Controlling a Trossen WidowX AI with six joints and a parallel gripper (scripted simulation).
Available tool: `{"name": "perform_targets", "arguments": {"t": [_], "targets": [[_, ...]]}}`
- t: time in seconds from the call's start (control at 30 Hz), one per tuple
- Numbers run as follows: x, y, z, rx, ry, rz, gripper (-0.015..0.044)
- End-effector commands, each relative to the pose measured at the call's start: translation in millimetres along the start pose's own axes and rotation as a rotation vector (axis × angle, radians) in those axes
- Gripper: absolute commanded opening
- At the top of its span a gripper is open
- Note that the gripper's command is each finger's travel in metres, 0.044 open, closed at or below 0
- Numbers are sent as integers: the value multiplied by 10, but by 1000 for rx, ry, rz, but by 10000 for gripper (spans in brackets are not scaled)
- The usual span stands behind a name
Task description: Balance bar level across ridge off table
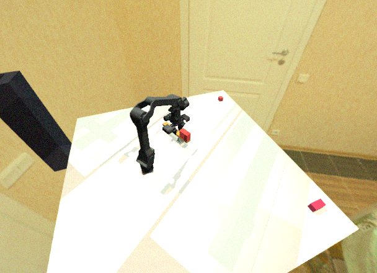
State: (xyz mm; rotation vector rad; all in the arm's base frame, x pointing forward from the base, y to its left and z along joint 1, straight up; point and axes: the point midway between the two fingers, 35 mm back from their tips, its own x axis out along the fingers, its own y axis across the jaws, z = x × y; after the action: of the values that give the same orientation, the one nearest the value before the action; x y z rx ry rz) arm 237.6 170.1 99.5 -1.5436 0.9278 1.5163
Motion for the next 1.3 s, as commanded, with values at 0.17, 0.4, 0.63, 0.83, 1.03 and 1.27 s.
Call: {"name": "perform_targets", "arguments": {"t": [0.17, 0.4, 0.63, 0.83, 1.03, 1.27], "targets": [[34, 5, 7, 3, -3, 2, 0], [5, 5, 8, 3, -3, 2, 0], [6, 5, 8, 3, -3, 2, 0], [6, 5, 8, 3, -3, 2, 0], [4, 5, 10, 3, -3, 2, 0], [1, 5, 11, 3, -3, 2, 0]]}}
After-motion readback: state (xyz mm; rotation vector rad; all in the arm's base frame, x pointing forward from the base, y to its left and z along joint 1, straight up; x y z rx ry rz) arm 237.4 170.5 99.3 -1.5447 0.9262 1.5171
